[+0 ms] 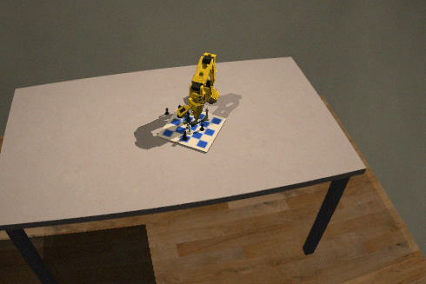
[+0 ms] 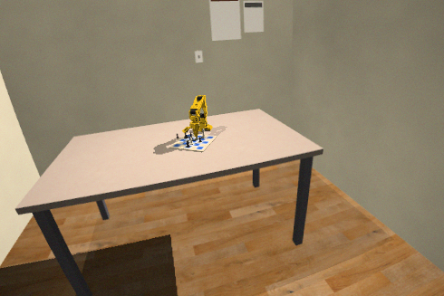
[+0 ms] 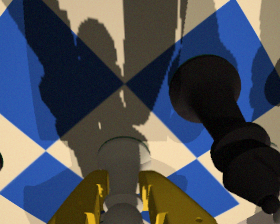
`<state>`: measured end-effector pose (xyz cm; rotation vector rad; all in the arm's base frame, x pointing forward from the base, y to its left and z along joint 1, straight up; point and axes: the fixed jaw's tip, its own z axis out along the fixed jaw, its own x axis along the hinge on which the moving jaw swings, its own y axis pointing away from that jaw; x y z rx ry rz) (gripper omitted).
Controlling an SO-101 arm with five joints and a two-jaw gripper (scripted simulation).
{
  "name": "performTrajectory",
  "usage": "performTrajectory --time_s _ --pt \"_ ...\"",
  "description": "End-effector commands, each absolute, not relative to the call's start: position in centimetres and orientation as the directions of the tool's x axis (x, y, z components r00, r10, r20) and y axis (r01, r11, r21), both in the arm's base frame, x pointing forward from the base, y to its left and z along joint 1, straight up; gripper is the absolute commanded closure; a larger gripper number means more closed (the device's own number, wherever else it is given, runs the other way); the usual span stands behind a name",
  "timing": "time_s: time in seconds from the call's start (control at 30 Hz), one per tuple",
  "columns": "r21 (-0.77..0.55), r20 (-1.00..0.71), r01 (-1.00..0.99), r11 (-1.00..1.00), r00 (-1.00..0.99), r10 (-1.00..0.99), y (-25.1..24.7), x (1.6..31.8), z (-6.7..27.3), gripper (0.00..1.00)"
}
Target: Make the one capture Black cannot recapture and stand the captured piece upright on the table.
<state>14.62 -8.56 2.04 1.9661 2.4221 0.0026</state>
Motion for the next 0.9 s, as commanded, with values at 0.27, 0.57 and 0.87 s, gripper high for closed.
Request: performTrajectory --time_s 0.27,0.57,0.87 --pt "0.014 -0.013 0.978 0.21 -0.21 0.978 -8.24 14.5 1.7 1.0" --pt "0.014 -0.013 0.978 0.21 -0.21 0.978 -8.28 14.56 1.83 1.0" --pt "0.014 -0.013 0.978 0.21 -0.21 0.978 -8.3 14.62 1.93 1.0"
